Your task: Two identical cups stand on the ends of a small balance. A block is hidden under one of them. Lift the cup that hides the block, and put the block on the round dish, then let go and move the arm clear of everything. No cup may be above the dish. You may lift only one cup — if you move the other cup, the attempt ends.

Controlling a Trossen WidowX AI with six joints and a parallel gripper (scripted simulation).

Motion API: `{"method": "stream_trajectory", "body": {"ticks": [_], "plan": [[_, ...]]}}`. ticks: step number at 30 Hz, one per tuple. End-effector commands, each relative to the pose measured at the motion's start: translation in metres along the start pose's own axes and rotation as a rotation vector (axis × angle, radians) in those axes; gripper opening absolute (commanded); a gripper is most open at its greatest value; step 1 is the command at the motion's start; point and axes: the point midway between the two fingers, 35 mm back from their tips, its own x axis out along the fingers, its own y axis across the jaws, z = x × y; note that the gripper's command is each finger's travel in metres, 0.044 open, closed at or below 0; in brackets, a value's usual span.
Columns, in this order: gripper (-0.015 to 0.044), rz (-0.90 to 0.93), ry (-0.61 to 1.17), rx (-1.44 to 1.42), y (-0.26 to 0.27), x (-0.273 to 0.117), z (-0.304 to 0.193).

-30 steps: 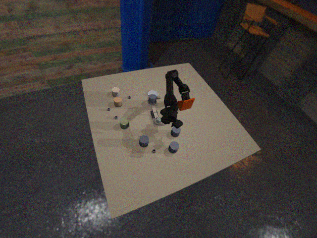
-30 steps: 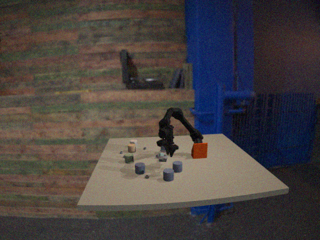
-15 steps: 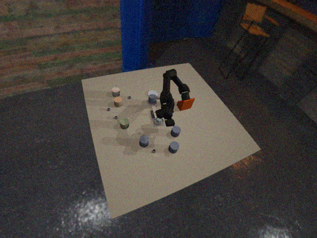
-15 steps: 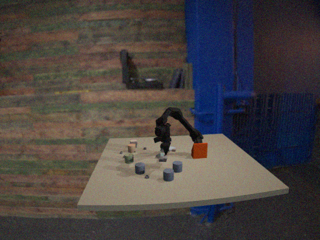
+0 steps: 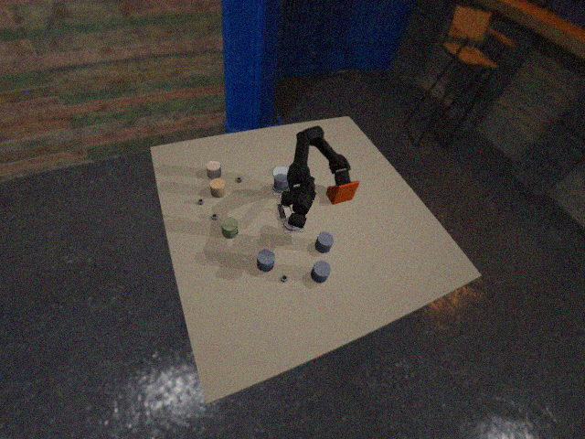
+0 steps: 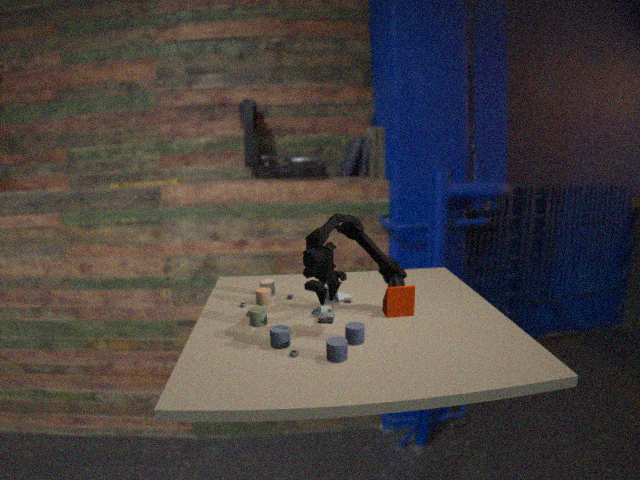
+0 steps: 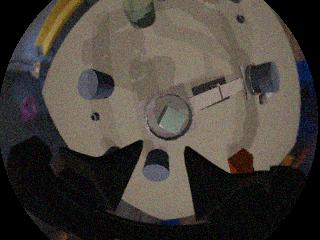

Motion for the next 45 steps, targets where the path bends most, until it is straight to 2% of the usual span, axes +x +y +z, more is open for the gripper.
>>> {"method": "stream_trajectory", "body": {"ticks": [1, 9, 45], "plan": [[0.0260, 0.003, -0.005, 0.137, -0.001, -0.004, 0.012], [0.0260, -0.002, -0.011, 0.361, -0.006, -0.008, 0.026], [0.0260, -0.003, -0.013, 0.361, -0.006, 0.044, 0.027]]}}
